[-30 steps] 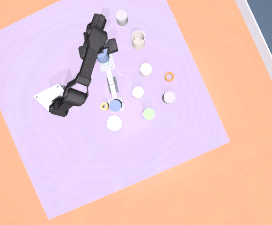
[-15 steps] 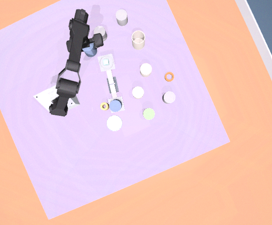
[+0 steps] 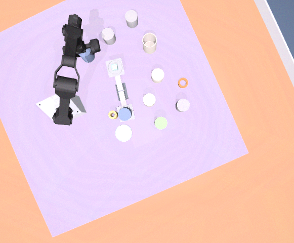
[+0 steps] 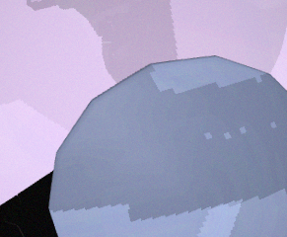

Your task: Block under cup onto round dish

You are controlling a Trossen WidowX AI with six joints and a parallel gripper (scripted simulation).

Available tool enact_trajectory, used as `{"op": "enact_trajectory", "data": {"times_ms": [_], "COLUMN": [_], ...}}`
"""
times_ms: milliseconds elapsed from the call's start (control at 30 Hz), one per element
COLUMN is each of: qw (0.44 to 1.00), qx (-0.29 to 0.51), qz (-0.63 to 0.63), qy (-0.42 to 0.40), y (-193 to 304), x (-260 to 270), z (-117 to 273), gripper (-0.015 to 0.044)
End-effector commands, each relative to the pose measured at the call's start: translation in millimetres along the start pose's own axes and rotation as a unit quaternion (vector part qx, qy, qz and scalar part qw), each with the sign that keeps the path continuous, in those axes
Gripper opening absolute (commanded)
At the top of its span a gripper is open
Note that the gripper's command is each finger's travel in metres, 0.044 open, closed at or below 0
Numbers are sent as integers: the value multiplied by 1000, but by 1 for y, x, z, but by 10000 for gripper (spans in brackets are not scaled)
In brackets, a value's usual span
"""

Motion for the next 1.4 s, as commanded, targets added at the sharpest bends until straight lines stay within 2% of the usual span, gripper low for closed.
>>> {"op": "enact_trajectory", "data": {"times_ms": [0, 100, 700, 1233, 1267, 1367], "qw": [1000, 1000, 1000, 1000, 1000, 1000], "qx": [6, 6, 6, 5, 5, 5], "qz": [3, 3, 2, 0, 1, 3], "qy": [0, 0, 1, -1, -1, 0], "y": [2, 3, 4, 2, 2, 2], "x": [1, 1, 1, 1, 0, 1], "z": [-18, -34, -55, -46, -37, 2], "gripper": [0, 0, 0, 420, 440, 440]}}
Point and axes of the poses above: the point midway between the two fingers, 35 mm back from their tips, its own z axis back along the fingers, its own x axis across the jaws, y = z × x, the point moved 1 cm from there along z, back along the fingers, and after that the axes turned 9 degrees about -z, right-handed, at the moved point
